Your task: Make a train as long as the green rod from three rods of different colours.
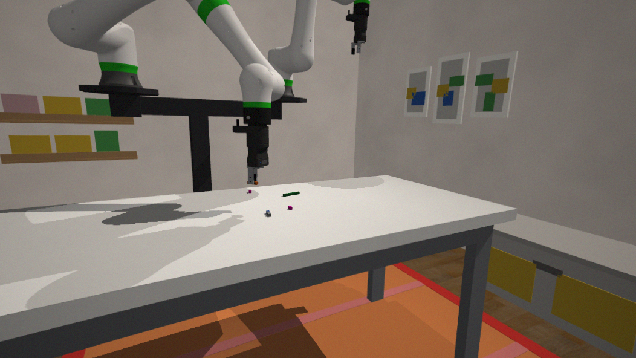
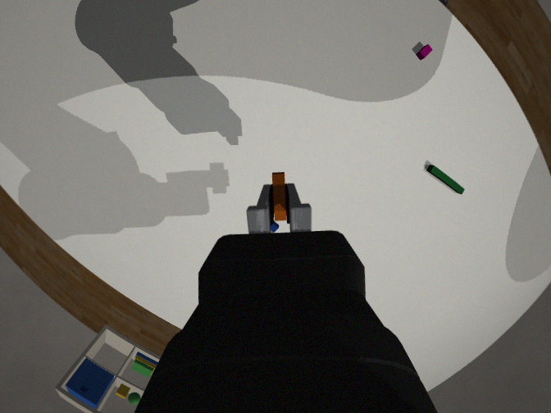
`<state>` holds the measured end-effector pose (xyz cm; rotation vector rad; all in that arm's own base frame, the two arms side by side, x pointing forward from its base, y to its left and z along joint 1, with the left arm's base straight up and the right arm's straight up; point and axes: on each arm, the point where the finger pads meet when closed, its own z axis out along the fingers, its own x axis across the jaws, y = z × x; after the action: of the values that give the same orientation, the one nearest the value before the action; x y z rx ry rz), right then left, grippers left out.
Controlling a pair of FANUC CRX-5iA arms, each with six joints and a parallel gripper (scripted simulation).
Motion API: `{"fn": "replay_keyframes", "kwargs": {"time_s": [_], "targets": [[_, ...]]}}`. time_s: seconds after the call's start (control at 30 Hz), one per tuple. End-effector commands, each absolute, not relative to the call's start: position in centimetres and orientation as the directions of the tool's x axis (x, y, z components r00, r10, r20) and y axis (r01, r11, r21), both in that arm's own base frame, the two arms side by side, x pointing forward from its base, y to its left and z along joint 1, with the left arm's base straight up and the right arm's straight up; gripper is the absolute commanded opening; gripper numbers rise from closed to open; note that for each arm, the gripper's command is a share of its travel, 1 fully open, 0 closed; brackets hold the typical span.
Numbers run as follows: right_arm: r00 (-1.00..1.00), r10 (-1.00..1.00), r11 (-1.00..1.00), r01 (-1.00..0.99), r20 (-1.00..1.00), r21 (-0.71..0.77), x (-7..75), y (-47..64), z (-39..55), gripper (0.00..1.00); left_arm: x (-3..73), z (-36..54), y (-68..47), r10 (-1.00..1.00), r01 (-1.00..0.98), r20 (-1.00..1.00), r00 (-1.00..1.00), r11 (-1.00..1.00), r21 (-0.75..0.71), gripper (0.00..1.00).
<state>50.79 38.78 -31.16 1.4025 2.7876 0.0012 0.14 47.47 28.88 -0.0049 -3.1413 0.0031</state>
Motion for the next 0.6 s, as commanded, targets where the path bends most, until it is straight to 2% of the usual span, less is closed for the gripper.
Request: {"fn": "replay_keyframes", "kwargs": {"time_s": [0.0, 0.43, 0.5, 0.57], "targets": [[-0.721, 0.693, 0.721, 0.693, 0.000, 0.002, 51.6, 38.7, -31.1, 0.24, 0.2, 29.0, 47.5, 0.003, 0.003, 0.000, -1.000, 1.000, 0.000, 1.00], [-0.920, 0.392, 0.920, 0.392, -0.001, 0.002, 53.6, 38.5, -31.0, 0.24, 0.2, 29.0, 47.5, 0.003, 0.003, 0.000, -1.000, 1.000, 0.000, 1.00], [-0.920, 0.392, 0.920, 0.392, -0.001, 0.002, 53.6, 38.5, -31.0, 0.24, 0.2, 29.0, 47.5, 0.003, 0.003, 0.000, -1.000, 1.000, 0.000, 1.00], [-0.957, 0.291, 0.957, 0.291, -0.001, 0.001, 54.2, 38.5, -31.0, 0.24, 0.2, 29.0, 47.5, 0.003, 0.003, 0.000, -1.000, 1.000, 0.000, 1.00]]}}
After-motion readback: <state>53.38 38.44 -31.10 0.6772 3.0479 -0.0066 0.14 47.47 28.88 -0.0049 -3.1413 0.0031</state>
